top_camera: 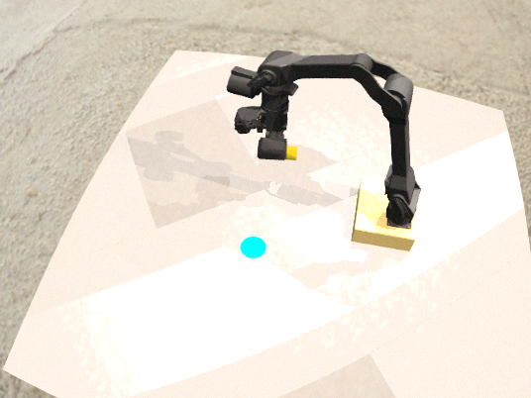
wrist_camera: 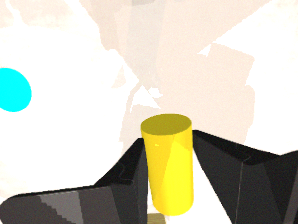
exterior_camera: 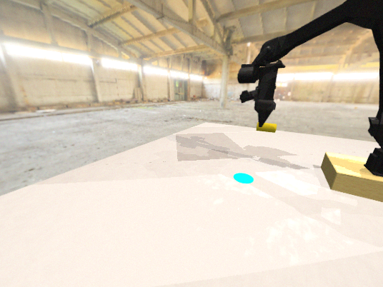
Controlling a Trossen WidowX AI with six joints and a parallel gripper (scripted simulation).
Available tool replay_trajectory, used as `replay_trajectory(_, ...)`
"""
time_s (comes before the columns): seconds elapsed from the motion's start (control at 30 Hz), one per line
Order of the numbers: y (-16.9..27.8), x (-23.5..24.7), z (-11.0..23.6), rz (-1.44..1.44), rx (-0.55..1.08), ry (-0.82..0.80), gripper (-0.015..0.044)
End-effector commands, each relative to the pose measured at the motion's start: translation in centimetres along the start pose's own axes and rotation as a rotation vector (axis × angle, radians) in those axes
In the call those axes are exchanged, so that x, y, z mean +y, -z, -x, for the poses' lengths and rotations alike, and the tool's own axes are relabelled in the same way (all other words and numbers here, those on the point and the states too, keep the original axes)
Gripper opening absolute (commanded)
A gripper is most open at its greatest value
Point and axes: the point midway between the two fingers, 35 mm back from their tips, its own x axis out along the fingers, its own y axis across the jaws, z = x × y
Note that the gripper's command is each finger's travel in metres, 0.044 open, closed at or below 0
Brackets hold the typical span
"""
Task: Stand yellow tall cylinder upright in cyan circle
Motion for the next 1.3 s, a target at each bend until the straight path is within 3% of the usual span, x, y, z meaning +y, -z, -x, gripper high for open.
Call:
replay_trajectory(0.0,-0.6,1.1,0.1,0.069,0.000,-0.001,0.0105)
replay_trajectory(1.27,-3.4,11.4,1.0,0.639,-0.006,-0.017,0.0105)
